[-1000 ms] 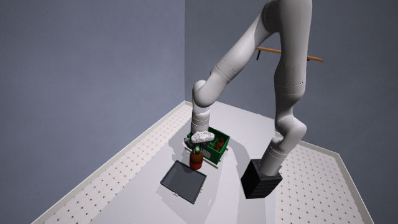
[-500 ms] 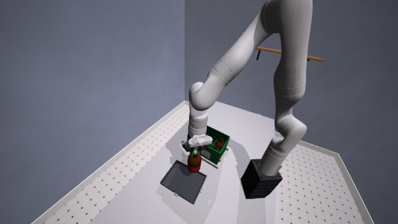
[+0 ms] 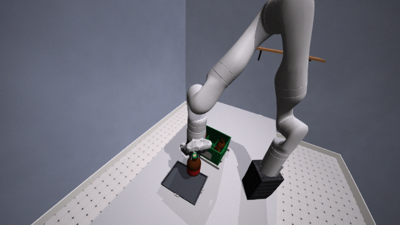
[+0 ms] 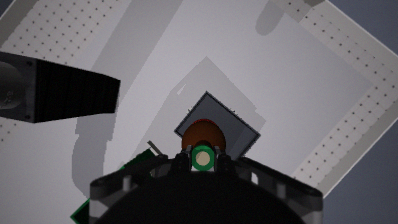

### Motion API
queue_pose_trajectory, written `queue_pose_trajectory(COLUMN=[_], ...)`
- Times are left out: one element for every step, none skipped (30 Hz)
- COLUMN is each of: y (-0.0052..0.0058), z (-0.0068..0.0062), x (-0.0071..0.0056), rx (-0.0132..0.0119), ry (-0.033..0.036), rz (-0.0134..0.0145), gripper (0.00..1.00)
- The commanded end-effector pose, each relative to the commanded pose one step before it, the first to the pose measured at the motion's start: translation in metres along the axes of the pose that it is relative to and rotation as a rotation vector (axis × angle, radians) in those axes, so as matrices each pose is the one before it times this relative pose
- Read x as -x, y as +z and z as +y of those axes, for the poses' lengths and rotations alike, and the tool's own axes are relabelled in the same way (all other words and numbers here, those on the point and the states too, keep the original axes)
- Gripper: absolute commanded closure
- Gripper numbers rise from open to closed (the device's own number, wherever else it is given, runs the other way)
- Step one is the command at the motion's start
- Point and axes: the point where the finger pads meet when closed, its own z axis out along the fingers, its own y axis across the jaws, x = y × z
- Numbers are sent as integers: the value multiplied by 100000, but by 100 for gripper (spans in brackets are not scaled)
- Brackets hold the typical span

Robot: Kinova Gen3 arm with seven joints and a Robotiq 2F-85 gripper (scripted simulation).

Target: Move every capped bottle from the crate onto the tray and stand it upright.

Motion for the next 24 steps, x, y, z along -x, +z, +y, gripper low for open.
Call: queue_pose_trajectory(y=[-25, 7, 7, 7, 7, 7, 8, 8, 8, 8, 0, 0, -60, 3, 3, 3, 3, 3, 3, 3, 3, 3, 3, 3], z=[182, 27, 27, 27, 27, 27, 27, 27, 27, 27, 0, 0, -35, 12, 12, 12, 12, 12, 12, 12, 12, 12, 12, 12], x=[-359, -75, -75, -75, -75, -75, -75, -75, -75, -75, 0, 0, 440, -45, -45, -45, -45, -45, -45, -45, -45, -45, -45, -45], rx=[-45, -37, -37, -37, -37, -37, -37, -37, -37, -37, 0, 0, 444, -31, -31, -31, -31, -31, -31, -31, -31, -31, -31, -31], ry=[175, -2, -2, -2, -2, -2, -2, -2, -2, -2, 0, 0, -443, 31, 31, 31, 31, 31, 31, 31, 31, 31, 31, 31], rz=[186, 33, 33, 33, 33, 33, 33, 33, 33, 33, 0, 0, -532, 38, 38, 38, 38, 38, 38, 38, 38, 38, 38, 38], gripper=[100, 100, 100, 100, 100, 100, 100, 100, 100, 100, 100, 100, 100, 100, 100, 100, 100, 100, 100, 100, 100, 100, 100, 100])
